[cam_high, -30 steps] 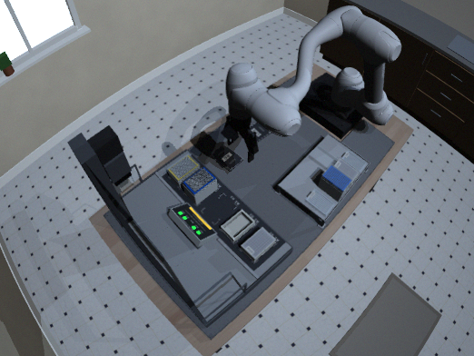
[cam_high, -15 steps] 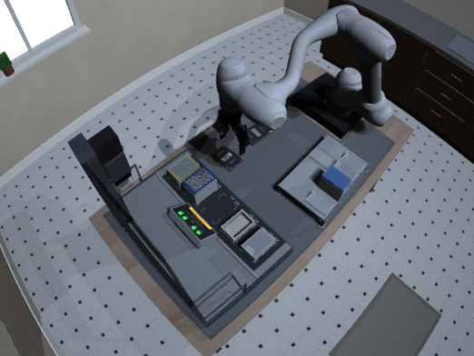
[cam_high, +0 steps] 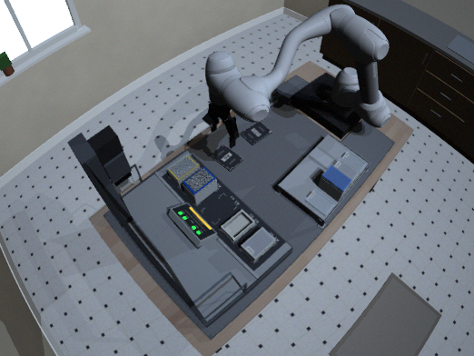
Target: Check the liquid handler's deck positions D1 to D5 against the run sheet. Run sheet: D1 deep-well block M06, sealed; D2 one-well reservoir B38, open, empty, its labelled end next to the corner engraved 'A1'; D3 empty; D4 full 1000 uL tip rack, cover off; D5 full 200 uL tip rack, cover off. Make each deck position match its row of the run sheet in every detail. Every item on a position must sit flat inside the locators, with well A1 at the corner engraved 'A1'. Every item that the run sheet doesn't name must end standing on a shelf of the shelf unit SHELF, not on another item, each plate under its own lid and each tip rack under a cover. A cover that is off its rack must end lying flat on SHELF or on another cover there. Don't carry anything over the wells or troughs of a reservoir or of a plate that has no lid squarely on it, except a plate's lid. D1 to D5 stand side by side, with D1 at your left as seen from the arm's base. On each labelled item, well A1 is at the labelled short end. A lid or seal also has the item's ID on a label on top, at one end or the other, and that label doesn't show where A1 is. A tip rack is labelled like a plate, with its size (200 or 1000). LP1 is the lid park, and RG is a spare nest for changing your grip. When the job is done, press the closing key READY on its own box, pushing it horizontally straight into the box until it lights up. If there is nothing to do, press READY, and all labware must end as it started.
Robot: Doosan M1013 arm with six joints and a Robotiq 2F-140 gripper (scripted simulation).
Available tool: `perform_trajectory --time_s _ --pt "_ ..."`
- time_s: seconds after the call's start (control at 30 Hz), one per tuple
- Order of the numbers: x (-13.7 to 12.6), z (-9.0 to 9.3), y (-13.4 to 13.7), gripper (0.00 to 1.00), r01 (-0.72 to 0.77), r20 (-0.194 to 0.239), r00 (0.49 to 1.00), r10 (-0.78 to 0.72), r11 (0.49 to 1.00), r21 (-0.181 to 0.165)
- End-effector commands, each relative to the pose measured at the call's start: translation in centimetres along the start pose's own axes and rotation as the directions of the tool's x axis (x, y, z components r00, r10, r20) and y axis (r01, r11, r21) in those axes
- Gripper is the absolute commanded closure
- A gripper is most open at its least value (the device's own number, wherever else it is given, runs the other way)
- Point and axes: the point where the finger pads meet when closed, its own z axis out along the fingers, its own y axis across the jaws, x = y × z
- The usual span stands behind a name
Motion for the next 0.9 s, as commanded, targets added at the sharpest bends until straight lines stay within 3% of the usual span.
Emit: perform_trajectory --time_s 0.0,0.33,0.87 --pt "0.1 -0.2 2.3 0.21 0.007 0.002 1.0 -0.007 1.0 -0.003" --pt "0.1 -0.2 3.0 0.21 0.008 0.0 1.0 -0.008 1.0 -0.003" --pt "0.3 -0.2 10.6 0.21 0.01 0.002 1.0 -0.01 1.0 -0.002"
